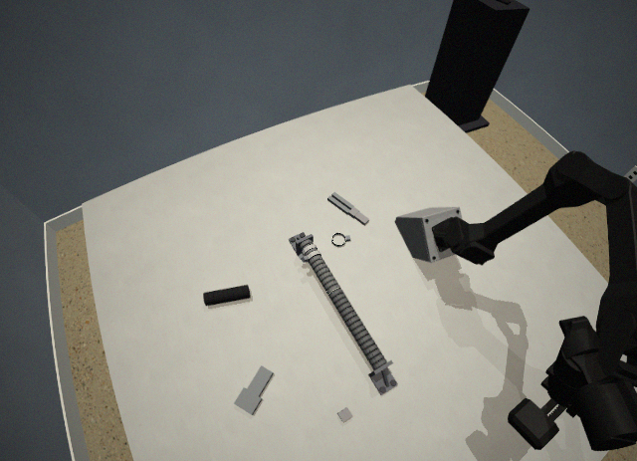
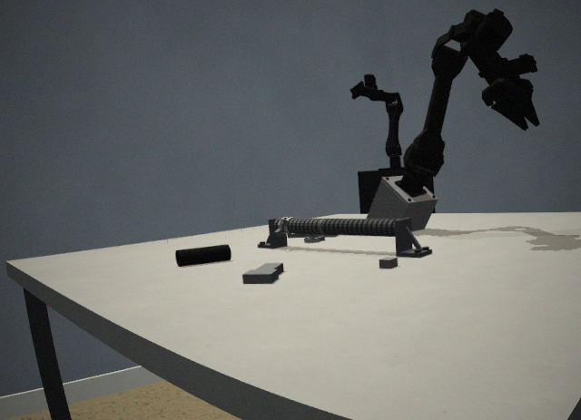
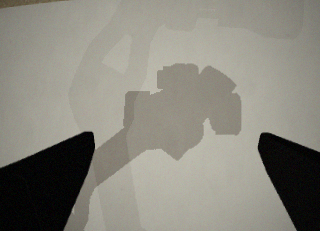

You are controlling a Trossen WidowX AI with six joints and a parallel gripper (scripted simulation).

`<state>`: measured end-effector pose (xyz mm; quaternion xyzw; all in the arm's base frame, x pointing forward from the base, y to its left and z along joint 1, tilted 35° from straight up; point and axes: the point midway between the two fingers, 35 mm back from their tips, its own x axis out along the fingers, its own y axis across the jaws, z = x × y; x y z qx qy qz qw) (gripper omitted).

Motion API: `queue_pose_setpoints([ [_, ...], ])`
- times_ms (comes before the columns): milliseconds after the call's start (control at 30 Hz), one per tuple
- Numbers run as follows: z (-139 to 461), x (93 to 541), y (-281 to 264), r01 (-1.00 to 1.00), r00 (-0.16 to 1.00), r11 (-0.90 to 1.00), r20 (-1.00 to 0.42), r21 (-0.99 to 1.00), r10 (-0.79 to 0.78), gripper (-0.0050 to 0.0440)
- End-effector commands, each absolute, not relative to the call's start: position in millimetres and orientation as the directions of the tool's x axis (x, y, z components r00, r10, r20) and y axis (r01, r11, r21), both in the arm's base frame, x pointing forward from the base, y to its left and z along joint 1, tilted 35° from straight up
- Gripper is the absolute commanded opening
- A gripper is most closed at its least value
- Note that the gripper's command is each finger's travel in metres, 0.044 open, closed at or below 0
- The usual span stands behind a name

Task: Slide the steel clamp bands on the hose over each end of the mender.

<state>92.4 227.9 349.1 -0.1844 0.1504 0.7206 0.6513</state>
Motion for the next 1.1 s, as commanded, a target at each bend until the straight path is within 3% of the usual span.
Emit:
queue_pose_setpoints([
  [0,307,153,222,-0.983,-0.011,0.088,-0.526,0.163,0.851,0.0440],
  [100,303,160,220,-0.972,0.006,0.132,-0.540,0.196,0.842,0.0440],
  [133,301,162,220,-0.922,0.032,0.246,-0.575,0.298,0.818,0.0440],
  [300,269,205,199,-0.774,0.084,0.444,-0.622,0.452,0.778,0.0440],
  [600,222,255,156,-0.339,0.139,0.700,-0.703,0.628,0.698,0.0440],
  [667,222,255,156,-0.339,0.139,0.700,-0.703,0.628,0.698,0.0440],
  [700,216,259,150,-0.191,0.142,0.733,-0.720,0.653,0.679,0.0440],
  [1067,150,294,69,0.446,0.149,0.667,-0.785,0.596,0.602,0.0440],
])
